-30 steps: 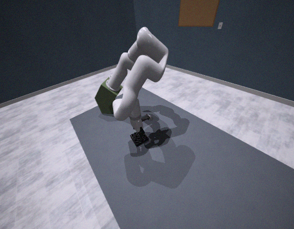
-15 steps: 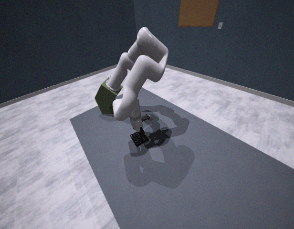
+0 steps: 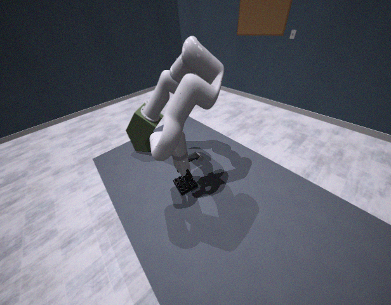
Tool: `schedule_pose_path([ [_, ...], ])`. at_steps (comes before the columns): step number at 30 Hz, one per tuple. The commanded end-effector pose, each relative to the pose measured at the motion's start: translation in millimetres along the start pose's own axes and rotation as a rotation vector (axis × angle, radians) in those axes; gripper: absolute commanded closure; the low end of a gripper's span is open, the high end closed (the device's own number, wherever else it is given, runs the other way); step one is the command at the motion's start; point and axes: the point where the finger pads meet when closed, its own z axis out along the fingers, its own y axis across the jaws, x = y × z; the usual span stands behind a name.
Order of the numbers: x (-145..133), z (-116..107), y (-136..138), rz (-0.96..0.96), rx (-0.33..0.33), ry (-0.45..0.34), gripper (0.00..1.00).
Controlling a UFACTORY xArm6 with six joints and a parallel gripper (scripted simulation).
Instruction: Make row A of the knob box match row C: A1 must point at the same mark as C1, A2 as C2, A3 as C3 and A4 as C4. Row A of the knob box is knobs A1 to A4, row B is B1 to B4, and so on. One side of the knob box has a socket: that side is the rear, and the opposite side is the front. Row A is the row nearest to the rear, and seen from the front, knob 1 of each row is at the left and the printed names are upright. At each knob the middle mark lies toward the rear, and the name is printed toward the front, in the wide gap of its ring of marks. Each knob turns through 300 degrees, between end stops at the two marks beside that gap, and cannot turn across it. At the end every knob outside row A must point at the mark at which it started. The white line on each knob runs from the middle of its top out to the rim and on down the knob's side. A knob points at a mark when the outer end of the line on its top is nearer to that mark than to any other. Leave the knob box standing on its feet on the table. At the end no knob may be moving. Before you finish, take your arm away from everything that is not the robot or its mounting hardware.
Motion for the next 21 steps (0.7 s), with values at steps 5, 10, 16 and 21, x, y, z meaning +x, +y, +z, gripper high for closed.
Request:
schedule_pose_path([
  [5,-5,-1,1,0.000,-0.002,-0.001,0.00],
  [10,-11,-1,0,0.000,-0.002,-0.001,0.00],
  [16,-21,-1,-1,0.000,-0.002,-0.001,0.00],
  [21,-32,-1,-2,0.000,-0.002,-0.001,0.00],
])
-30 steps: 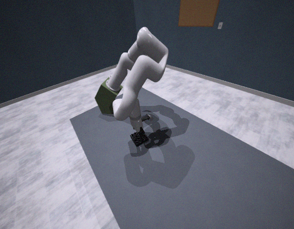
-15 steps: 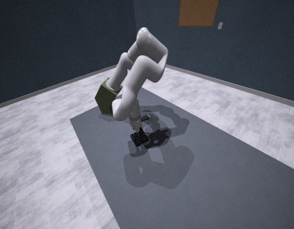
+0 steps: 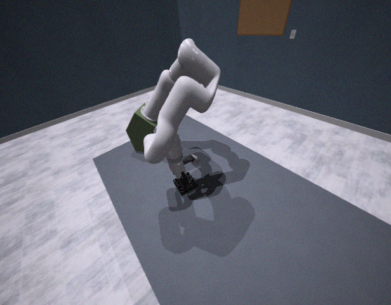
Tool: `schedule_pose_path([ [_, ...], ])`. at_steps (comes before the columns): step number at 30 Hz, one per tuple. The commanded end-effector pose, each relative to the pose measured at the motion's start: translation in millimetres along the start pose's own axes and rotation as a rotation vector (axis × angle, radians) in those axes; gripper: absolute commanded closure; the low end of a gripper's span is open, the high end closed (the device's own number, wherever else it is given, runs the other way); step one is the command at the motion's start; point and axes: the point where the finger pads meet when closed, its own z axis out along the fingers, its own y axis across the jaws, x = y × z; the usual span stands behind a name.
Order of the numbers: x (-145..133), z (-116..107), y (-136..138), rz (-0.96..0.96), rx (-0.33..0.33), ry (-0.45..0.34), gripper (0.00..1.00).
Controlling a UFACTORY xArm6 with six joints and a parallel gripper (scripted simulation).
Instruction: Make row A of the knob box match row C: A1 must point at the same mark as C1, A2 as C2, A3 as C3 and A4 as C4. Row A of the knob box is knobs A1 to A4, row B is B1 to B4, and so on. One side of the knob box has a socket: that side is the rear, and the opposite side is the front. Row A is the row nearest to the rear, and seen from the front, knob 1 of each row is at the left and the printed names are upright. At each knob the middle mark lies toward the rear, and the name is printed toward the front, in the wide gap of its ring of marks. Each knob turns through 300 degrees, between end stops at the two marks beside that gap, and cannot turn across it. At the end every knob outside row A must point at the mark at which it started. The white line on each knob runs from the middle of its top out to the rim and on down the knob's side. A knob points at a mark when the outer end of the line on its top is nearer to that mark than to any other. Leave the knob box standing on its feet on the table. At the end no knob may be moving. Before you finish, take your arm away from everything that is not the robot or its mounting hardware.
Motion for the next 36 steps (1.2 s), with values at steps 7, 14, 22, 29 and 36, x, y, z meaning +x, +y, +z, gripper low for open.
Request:
schedule_pose_path([
  [7,-15,-1,0,-0.001,-0.002,0.000,0.00],
  [14,-24,-1,-1,-0.001,-0.002,0.000,0.00],
  [22,-27,-1,-1,-0.001,-0.002,0.000,0.00],
  [29,-27,-1,-1,-0.001,-0.002,0.000,0.00],
  [36,-27,-1,-1,-0.001,-0.002,0.000,0.00],
])
